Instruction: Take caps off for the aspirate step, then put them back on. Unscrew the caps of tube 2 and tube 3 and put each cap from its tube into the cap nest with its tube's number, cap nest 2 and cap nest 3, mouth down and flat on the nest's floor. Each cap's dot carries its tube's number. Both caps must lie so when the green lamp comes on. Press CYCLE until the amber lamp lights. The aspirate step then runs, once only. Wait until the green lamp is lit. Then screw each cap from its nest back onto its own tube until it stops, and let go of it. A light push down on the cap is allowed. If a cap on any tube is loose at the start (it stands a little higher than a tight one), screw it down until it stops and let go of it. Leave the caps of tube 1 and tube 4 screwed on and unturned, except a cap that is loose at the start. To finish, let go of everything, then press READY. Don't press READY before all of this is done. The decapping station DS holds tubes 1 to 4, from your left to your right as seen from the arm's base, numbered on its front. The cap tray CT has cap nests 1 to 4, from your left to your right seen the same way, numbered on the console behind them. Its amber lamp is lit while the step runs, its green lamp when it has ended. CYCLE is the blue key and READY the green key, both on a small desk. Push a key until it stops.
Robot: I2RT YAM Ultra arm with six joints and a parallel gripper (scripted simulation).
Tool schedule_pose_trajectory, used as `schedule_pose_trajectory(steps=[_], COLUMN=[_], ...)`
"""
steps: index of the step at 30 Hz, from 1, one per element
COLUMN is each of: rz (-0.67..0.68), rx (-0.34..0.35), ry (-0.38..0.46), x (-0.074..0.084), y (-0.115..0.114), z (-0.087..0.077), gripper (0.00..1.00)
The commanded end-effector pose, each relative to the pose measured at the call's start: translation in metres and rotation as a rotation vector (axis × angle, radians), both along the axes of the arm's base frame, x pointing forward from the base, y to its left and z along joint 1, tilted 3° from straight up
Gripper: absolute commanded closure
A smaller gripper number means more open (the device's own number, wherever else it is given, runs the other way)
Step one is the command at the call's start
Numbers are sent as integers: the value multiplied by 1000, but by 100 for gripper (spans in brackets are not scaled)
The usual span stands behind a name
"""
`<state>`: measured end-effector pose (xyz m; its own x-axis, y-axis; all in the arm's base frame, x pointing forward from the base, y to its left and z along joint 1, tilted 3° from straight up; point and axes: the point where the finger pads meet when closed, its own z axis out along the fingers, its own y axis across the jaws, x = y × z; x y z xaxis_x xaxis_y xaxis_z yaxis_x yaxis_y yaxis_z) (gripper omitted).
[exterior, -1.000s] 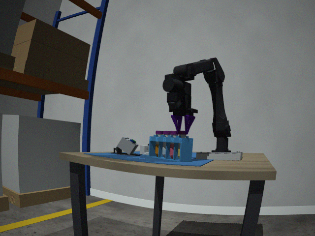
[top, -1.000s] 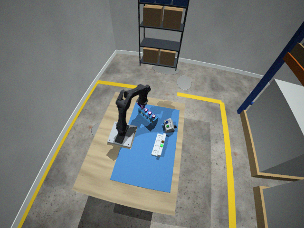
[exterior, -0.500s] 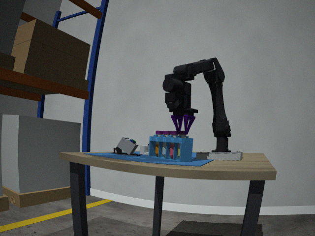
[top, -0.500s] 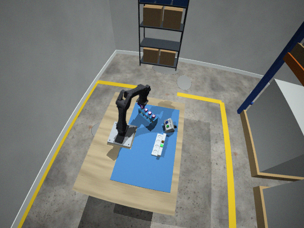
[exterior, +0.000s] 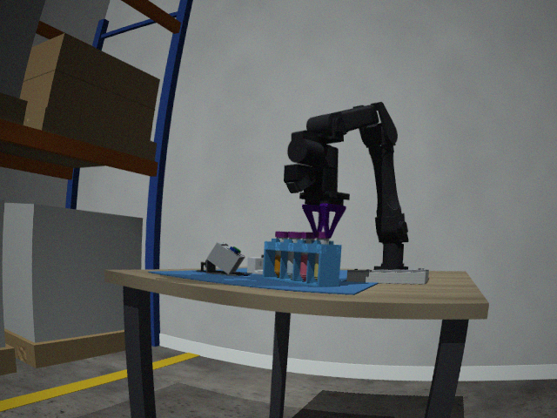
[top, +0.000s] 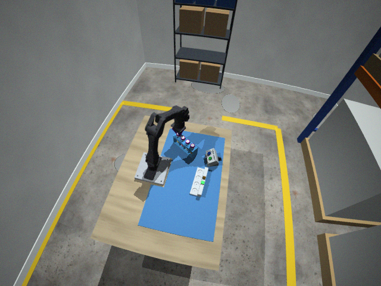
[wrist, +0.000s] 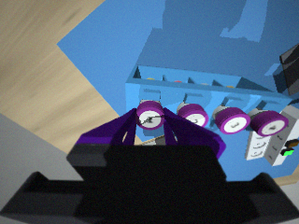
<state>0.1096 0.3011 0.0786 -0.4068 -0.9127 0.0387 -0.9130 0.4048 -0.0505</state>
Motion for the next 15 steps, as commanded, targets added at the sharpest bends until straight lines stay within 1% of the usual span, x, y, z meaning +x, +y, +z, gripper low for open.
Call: schedule_pose_trajectory(steps=[1, 4, 7, 8, 15], rz=[-101, -149, -149, -149, -149], rx=[20, 22, 22, 22, 22], ry=[-12, -14, -14, -14, -14], x=[1, 1, 1, 1, 1], y=[3, 3, 3, 3, 3], z=[3, 3, 3, 3, 3], gripper=[100, 100, 100, 51, 51])
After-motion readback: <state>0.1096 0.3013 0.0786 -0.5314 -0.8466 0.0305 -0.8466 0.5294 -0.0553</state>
